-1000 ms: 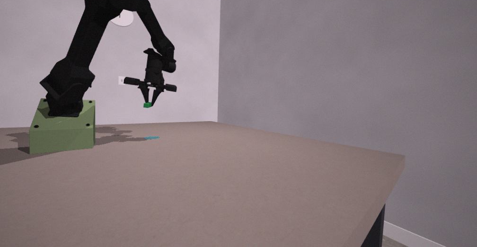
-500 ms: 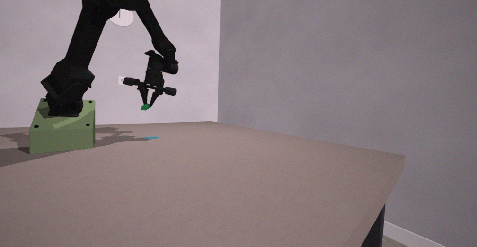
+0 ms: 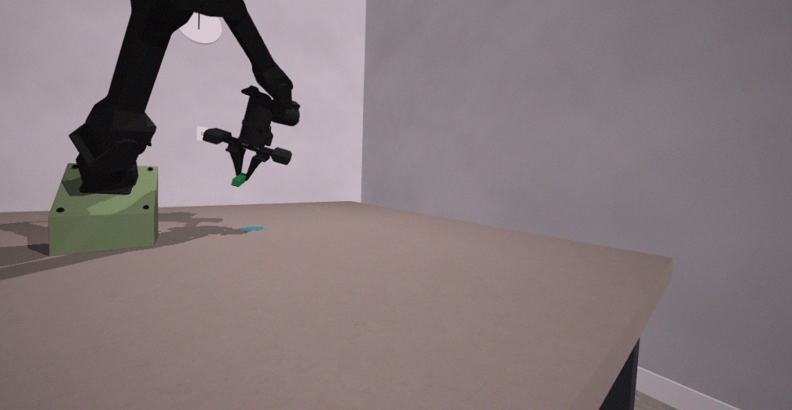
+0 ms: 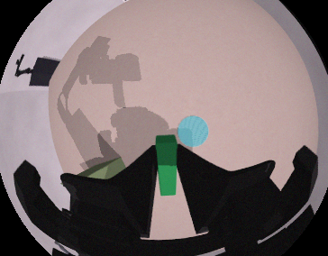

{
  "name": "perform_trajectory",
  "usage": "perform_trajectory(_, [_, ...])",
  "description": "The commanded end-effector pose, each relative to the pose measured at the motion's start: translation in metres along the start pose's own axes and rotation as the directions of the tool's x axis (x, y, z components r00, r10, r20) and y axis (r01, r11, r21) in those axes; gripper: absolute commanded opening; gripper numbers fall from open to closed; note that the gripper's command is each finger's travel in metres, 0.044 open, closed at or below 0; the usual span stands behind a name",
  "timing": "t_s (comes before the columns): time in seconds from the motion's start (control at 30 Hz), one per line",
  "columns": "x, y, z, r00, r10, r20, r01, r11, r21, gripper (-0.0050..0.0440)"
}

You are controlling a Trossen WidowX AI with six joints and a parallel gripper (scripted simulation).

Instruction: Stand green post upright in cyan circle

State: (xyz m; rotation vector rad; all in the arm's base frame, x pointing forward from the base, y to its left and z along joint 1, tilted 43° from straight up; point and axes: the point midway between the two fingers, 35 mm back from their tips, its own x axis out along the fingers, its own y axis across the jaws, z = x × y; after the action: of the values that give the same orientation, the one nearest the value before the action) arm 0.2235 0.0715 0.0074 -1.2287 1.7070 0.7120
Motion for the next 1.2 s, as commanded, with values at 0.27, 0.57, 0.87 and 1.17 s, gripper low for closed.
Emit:
perform_trajectory(0.27, [0.0042, 0.0026, -0.0027, 0.997, 0.048, 0.064, -0.047, 0.999, -0.01, 0.0022])
perform_trajectory(0.57, [0.0066, 0.004, -0.0034, 0.988, 0.085, 0.128, -0.083, 0.996, -0.021, 0.0022])
perform_trajectory(0.87, [0.0081, 0.005, -0.0037, 0.978, 0.11, 0.179, -0.106, 0.994, -0.031, 0.0022])
perform_trajectory(1.17, [0.0093, 0.0059, -0.0039, 0.96, 0.137, 0.246, -0.129, 0.991, -0.045, 0.0022])
